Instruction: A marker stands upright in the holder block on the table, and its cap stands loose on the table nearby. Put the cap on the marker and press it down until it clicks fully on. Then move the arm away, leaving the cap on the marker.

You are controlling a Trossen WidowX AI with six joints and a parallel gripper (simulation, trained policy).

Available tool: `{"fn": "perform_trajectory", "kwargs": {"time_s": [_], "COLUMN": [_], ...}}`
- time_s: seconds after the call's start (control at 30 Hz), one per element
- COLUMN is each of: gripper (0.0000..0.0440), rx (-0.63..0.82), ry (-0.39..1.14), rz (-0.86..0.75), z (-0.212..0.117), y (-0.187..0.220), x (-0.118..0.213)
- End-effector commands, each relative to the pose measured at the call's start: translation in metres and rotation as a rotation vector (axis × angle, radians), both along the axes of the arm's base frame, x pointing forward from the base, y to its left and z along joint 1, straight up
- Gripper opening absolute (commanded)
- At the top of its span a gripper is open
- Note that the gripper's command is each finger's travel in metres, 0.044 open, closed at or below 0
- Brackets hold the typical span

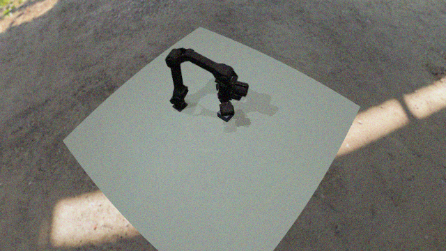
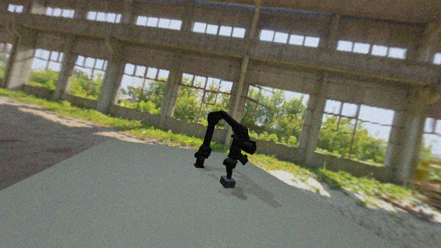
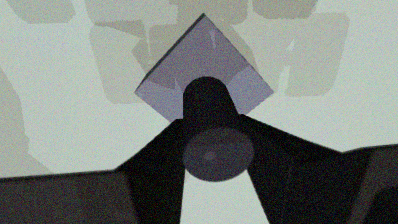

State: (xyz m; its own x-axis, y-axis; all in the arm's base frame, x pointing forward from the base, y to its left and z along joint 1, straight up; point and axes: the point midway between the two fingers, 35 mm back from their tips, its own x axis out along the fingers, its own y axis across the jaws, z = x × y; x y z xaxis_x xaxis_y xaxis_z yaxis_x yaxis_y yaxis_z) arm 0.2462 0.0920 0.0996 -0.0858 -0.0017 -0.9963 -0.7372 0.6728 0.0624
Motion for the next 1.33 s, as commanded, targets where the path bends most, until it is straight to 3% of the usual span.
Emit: {"fn": "perform_trajectory", "kwargs": {"time_s": [0.0, 0.37, 0.43, 0.77, 1.3], "gripper": [0.0121, 0.0158, 0.0192, 0.044, 0.044], "rx": [-0.047, -0.046, -0.041, -0.02, 0.037], "ry": [0.039, 0.041, 0.048, 0.021, -0.117], "rz": [0.0, 0.018, 0.021, 0.036, 0.05], "z": [-0.017, -0.018, -0.017, -0.011, 0.035], "y": [-0.008, -0.01, -0.01, -0.01, -0.004], "x": [-0.003, -0.006, -0.01, -0.017, -0.004]}}
